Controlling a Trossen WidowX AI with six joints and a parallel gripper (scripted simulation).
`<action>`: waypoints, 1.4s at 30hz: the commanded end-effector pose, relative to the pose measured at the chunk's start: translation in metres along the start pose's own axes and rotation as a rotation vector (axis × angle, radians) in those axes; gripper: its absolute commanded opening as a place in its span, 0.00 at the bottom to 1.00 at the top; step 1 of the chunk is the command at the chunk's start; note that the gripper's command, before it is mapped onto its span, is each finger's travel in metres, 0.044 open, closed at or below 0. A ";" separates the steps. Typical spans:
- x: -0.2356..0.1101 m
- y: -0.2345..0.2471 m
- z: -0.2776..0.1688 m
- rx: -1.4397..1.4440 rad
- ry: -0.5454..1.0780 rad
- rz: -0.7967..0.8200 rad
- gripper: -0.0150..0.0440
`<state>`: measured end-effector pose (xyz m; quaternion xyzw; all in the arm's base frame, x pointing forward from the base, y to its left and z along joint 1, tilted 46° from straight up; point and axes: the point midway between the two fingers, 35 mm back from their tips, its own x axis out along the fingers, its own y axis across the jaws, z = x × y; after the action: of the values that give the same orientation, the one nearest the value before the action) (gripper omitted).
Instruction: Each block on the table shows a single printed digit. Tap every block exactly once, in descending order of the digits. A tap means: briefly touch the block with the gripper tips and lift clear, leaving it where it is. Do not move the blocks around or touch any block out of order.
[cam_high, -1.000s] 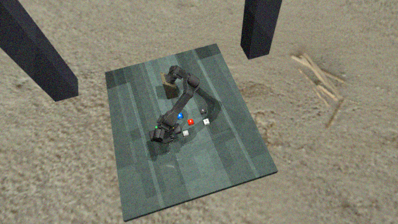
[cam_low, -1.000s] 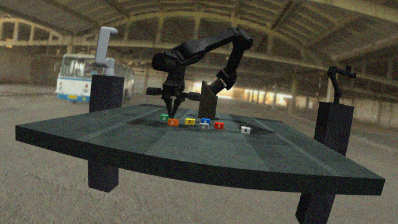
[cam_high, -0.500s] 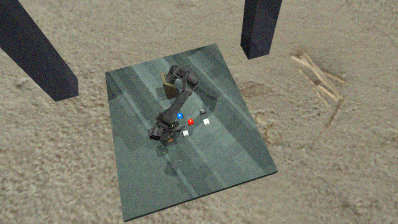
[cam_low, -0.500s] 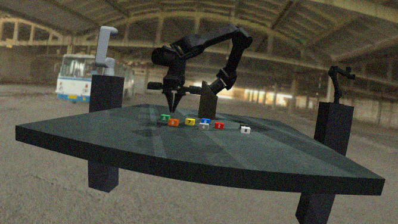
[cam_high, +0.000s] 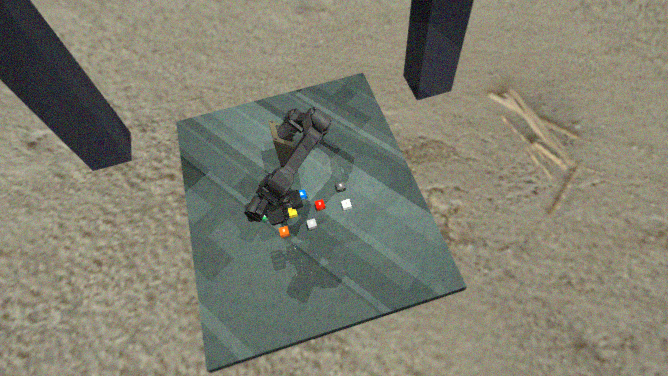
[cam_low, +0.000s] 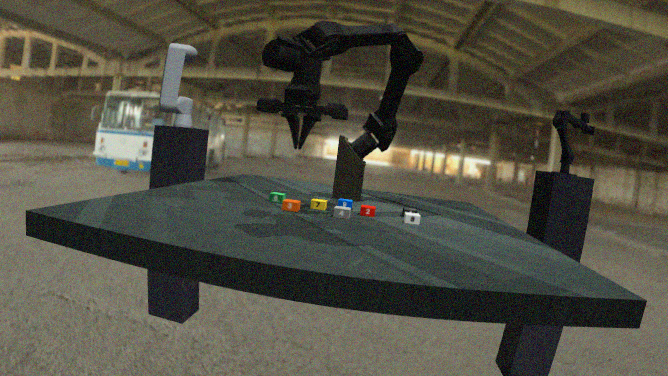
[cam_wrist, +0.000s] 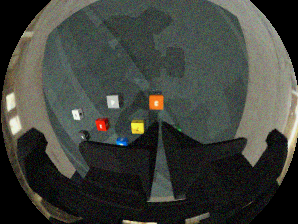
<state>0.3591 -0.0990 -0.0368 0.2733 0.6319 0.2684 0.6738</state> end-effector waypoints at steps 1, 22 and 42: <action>0.000 0.040 -0.006 -0.016 0.016 -0.001 0.29; 0.082 0.164 -0.069 -0.001 0.014 0.015 0.29; 0.107 0.164 -0.069 -0.001 0.014 0.016 0.29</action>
<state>0.2965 0.0905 0.0047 0.2734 0.6306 0.2751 0.6722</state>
